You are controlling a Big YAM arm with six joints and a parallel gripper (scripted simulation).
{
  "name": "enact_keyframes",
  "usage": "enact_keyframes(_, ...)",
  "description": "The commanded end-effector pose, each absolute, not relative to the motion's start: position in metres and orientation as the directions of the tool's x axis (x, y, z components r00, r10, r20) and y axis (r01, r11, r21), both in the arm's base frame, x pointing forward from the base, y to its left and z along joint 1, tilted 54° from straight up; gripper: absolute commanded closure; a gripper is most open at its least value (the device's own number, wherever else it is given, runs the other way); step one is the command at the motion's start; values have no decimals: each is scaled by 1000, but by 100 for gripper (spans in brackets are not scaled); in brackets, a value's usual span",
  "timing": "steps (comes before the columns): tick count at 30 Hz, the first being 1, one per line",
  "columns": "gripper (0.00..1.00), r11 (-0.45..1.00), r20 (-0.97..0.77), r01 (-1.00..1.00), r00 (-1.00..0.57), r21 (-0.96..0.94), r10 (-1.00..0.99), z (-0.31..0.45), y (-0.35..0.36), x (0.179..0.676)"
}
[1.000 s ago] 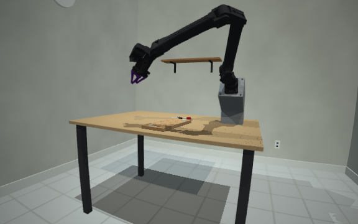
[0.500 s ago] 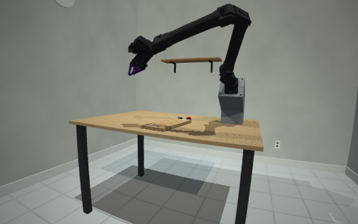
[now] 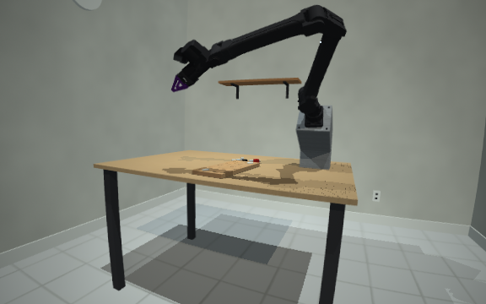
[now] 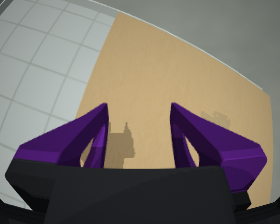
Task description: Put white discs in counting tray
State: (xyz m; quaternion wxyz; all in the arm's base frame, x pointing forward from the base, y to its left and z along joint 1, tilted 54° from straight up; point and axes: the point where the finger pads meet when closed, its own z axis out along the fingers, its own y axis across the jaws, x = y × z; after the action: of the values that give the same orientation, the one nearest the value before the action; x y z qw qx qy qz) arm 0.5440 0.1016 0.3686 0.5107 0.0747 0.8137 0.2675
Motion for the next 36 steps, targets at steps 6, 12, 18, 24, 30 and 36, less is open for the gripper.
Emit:
enact_keyframes(6, 55, 901, -886, -169, -325, 399, 331, 410, 69, 545)
enact_keyframes(12, 55, 939, -938, -159, -219, 306, 269, 441, 51, 541)
enact_keyframes(18, 55, 970, -970, -117, -138, 214, 198, 458, 32, 535)
enact_keyframes(24, 55, 969, -971, -125, -134, 215, 198, 461, 33, 535)
enact_keyframes(30, 55, 990, -992, -76, -46, 122, 119, 486, 15, 527)
enact_keyframes(36, 55, 989, -988, -72, -97, 126, 119, 467, 16, 536)
